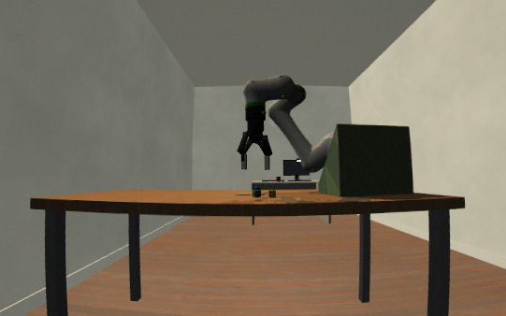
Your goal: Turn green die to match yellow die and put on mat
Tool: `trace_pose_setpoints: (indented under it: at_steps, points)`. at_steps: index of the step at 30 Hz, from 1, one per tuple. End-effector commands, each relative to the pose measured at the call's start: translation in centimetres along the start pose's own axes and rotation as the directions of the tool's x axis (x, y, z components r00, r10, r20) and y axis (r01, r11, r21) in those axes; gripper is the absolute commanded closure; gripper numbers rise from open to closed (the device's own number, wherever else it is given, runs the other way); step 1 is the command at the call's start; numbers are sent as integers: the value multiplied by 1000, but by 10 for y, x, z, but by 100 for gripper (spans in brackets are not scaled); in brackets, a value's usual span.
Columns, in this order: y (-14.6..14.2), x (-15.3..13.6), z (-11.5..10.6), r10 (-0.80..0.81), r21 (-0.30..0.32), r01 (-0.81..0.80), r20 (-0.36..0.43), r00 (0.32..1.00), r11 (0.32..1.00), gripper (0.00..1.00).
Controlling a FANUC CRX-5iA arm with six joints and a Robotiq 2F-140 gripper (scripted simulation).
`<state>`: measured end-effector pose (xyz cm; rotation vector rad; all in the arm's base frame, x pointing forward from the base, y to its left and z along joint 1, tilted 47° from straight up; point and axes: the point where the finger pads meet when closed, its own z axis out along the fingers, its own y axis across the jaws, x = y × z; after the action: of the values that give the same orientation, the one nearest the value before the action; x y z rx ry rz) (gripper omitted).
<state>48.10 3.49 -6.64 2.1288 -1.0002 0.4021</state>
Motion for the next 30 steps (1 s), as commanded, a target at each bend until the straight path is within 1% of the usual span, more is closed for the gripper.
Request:
trace_pose_setpoints:
  at_steps: [1,7,12,13,30]
  points:
    - [0,0,3,173,4,-173,-7,985,985,0]
    - [0,0,6,317,5,-317,-6,948,948,0]
    - [0,0,7,331,5,-331,-6,944,944,0]
    - [0,0,7,331,5,-331,-6,944,944,72]
    - [0,0,7,331,5,-331,-6,944,944,72]
